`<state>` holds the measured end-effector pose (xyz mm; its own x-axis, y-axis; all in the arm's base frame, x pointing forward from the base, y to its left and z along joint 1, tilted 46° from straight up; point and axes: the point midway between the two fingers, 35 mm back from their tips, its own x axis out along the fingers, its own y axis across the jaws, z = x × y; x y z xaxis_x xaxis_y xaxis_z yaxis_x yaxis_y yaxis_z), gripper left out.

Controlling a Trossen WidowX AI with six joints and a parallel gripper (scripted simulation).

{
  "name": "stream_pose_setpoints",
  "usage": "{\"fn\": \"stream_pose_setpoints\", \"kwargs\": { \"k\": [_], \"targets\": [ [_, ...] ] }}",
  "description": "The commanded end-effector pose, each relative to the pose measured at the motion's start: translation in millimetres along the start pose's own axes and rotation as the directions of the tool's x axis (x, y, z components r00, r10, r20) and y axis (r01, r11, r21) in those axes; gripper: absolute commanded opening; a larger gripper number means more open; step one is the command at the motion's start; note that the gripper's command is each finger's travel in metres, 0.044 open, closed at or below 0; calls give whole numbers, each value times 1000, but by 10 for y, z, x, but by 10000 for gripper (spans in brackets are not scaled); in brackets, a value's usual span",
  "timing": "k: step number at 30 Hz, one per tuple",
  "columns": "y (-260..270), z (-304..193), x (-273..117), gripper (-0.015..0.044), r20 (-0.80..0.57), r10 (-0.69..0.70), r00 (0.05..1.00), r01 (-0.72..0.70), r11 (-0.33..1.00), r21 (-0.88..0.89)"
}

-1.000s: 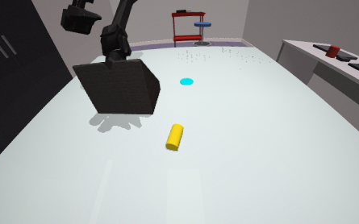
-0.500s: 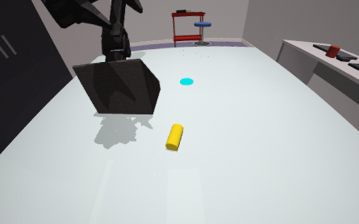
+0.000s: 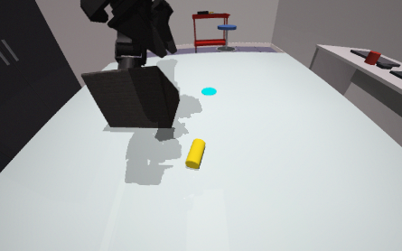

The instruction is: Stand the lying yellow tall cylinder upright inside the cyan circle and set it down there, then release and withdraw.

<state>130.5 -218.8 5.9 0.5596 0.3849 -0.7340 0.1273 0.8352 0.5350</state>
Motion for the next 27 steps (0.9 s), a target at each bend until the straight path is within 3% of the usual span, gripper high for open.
{"fn": "stream_pose_setpoints", "kwargs": {
  "k": [1, 9, 19, 27],
  "targets": [
    [-3, 20, 220, 309, -89, 56, 994, -77, 966, -248],
    [24, 25, 636, 309, -247, 143, 958, -270, 735, -623],
    [105, -62, 1162, 309, -445, 215, 869, -487, 220, -845],
    [112, -72, 1197, 309, -458, 219, 862, -497, 180, -849]
  ]
}}
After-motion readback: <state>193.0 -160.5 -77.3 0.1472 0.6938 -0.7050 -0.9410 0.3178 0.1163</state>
